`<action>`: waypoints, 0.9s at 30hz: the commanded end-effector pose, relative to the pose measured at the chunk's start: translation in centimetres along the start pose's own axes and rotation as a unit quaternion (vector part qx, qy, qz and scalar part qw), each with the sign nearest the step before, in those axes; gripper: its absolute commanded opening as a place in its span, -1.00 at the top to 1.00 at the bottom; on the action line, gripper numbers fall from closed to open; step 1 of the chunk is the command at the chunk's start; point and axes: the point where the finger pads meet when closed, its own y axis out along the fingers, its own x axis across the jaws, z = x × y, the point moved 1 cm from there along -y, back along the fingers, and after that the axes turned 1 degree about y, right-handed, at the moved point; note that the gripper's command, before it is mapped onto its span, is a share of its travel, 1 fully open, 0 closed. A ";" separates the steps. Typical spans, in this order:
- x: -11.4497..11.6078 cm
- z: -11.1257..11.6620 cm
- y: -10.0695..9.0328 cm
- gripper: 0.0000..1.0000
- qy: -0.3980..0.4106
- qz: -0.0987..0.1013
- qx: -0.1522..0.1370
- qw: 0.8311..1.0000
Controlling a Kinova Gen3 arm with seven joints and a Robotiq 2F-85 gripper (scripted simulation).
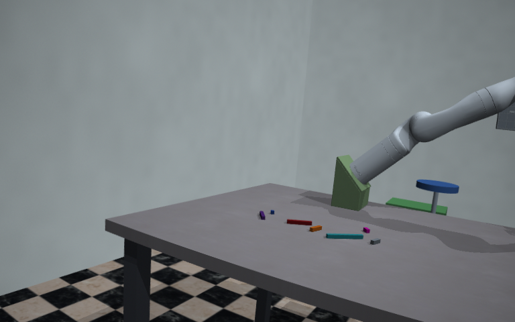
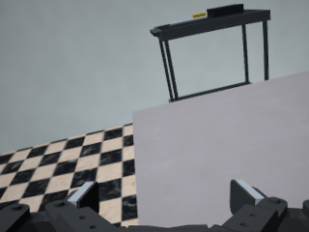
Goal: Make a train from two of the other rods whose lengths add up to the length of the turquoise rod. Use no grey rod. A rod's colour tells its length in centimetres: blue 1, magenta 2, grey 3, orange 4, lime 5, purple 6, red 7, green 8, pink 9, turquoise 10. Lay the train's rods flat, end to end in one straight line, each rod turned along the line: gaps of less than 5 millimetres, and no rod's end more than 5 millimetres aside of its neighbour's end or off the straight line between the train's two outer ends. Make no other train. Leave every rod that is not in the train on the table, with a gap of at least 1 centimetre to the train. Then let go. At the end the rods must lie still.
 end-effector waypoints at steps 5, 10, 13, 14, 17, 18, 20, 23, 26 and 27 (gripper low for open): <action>-0.1 0.1 0.0 -1.00 0.001 0.000 0.000 1.000; -0.1 0.1 0.0 -1.00 0.001 0.000 0.000 1.000; -0.1 0.1 0.0 -1.00 0.001 0.000 0.000 1.000; -0.1 0.1 0.0 -1.00 0.001 0.000 0.000 1.000; -0.1 0.1 0.0 -1.00 0.001 0.000 0.000 1.000; -0.1 0.1 0.0 -1.00 0.001 0.000 0.000 1.000; -0.1 0.2 0.0 -1.00 0.001 0.000 0.000 1.000; -0.1 0.4 0.0 -1.00 0.001 0.000 0.000 1.000; -0.2 1.0 0.1 -1.00 0.001 -0.001 0.002 1.000; -0.2 1.4 0.2 -1.00 0.000 -0.001 0.002 1.000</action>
